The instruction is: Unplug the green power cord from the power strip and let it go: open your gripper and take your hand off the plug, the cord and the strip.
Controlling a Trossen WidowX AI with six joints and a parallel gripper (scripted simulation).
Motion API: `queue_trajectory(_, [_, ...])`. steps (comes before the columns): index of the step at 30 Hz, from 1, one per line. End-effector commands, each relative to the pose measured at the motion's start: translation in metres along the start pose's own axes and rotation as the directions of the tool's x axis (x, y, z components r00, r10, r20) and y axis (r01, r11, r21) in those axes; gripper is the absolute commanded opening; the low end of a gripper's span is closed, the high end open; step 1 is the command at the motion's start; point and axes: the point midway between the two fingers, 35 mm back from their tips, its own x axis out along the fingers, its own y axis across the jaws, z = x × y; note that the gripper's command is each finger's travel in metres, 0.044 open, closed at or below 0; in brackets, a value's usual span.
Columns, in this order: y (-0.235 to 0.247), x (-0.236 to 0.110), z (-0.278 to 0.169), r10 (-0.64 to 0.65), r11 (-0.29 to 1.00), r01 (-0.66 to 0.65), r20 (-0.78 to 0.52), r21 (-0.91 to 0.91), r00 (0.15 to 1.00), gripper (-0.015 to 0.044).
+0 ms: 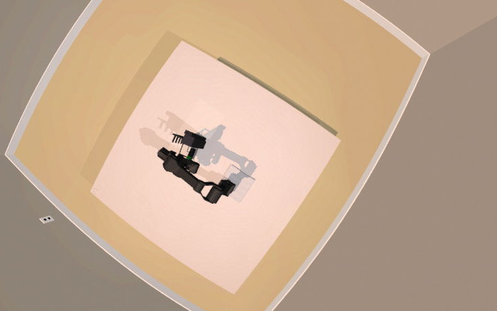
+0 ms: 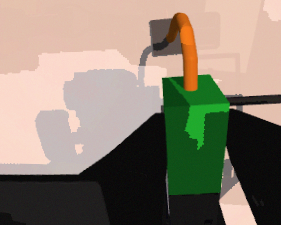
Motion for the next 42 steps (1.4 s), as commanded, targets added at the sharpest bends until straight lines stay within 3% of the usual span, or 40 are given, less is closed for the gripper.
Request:
queue_trajectory(1, [0.000, 0.001, 0.014, -0.001, 1.000, 0.001, 0.009, -0.016, 1.000, 0.0000])
queue_trajectory(14, [0.000, 0.000, 0.005, 0.000, 1.000, 0.000, 0.009, -0.018, 1.000, 0.0341])
queue_trajectory(18, [-0.001, -0.004, 0.024, 0.000, 1.000, 0.000, 0.011, -0.017, 1.000, 0.0440])
queue_trajectory(23, [0.001, -0.012, 0.064, 0.000, 1.000, 0.000, 0.015, -0.017, 1.000, 0.0440])
queue_trajectory(42, [0.001, -0.013, 0.066, 0.000, 1.000, 0.000, 0.016, -0.017, 1.000, 0.0440])
